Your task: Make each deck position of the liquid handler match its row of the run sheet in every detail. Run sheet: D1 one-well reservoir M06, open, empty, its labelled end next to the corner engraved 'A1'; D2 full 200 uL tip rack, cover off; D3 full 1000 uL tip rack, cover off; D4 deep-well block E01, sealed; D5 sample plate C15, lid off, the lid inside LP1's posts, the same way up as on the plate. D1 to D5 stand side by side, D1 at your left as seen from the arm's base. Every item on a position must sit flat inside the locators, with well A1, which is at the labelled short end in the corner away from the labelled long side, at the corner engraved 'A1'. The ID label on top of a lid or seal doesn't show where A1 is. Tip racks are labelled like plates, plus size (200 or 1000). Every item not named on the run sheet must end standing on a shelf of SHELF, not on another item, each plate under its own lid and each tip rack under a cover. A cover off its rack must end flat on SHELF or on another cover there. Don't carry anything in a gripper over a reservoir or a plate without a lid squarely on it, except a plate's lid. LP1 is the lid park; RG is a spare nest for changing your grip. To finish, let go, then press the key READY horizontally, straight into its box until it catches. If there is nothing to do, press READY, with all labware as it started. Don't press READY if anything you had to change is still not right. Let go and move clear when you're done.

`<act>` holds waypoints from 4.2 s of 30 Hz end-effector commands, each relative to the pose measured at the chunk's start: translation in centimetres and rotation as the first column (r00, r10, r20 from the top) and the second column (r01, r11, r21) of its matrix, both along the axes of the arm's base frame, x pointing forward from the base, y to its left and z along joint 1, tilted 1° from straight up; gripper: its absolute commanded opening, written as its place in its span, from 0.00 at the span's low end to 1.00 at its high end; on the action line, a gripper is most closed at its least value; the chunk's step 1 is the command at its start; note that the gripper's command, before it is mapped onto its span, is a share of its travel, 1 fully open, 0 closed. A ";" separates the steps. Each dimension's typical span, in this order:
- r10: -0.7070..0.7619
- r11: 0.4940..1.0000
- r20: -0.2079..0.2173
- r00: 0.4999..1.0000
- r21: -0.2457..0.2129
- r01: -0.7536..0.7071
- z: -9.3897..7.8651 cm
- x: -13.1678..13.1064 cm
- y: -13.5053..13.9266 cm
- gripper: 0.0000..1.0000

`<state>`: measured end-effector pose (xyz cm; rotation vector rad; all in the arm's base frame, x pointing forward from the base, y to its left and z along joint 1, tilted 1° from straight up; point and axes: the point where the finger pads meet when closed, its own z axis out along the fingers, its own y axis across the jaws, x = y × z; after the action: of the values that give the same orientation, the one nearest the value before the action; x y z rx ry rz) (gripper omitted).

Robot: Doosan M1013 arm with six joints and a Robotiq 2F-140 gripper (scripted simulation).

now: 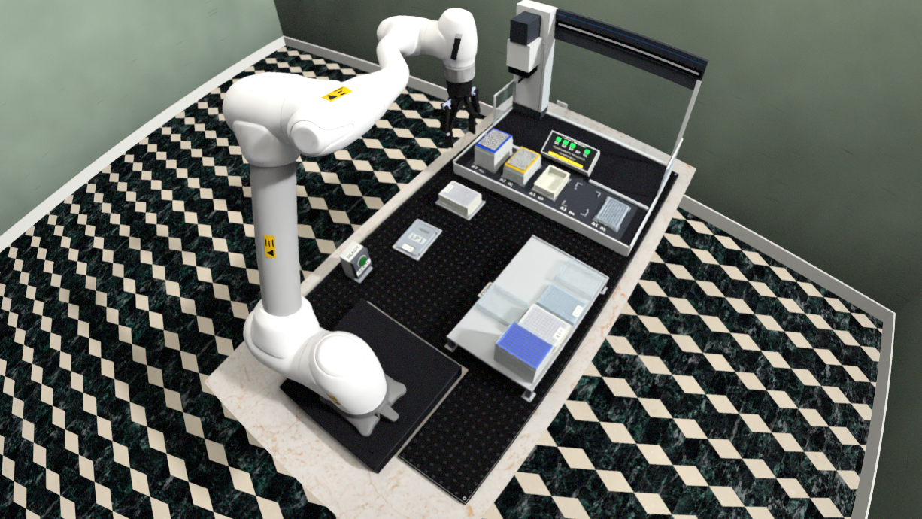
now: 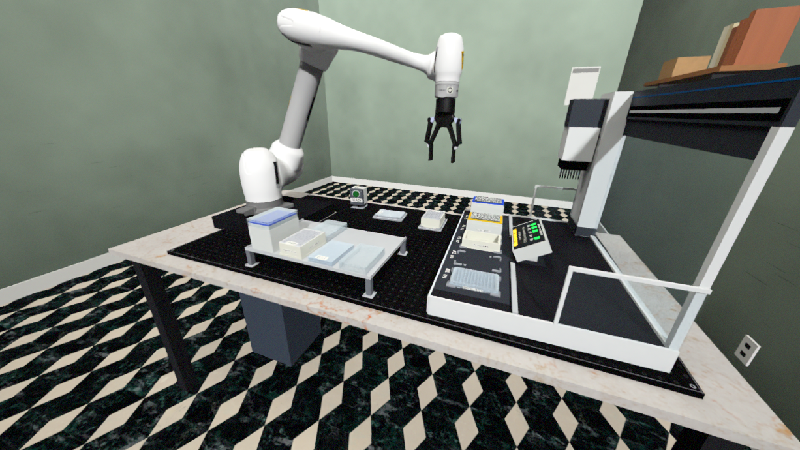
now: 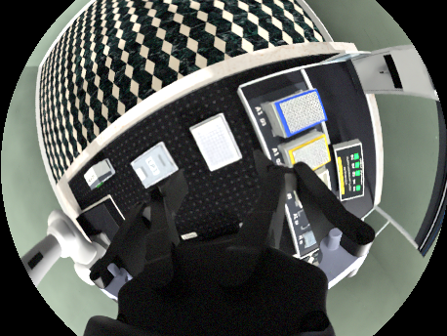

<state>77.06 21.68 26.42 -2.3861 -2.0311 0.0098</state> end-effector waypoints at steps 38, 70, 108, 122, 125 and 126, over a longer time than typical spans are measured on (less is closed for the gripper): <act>-0.627 0.779 0.002 0.779 -0.006 0.627 0.1 1.5 0.0 0.66; -0.945 0.327 0.005 0.327 -0.010 0.945 0.1 1.7 0.0 0.66; -0.945 -0.326 0.011 -0.326 -0.011 0.945 0.1 3.4 0.0 0.66; -0.840 -0.542 0.013 -0.542 -0.010 0.840 0.1 3.4 0.0 0.66; -0.815 -0.579 0.013 -0.579 -0.010 0.815 0.1 3.4 0.0 0.66; -0.803 -0.596 0.014 -0.595 -0.010 0.803 0.1 3.9 0.0 0.66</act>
<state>80.41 21.64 26.38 -2.9195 1.1659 0.0158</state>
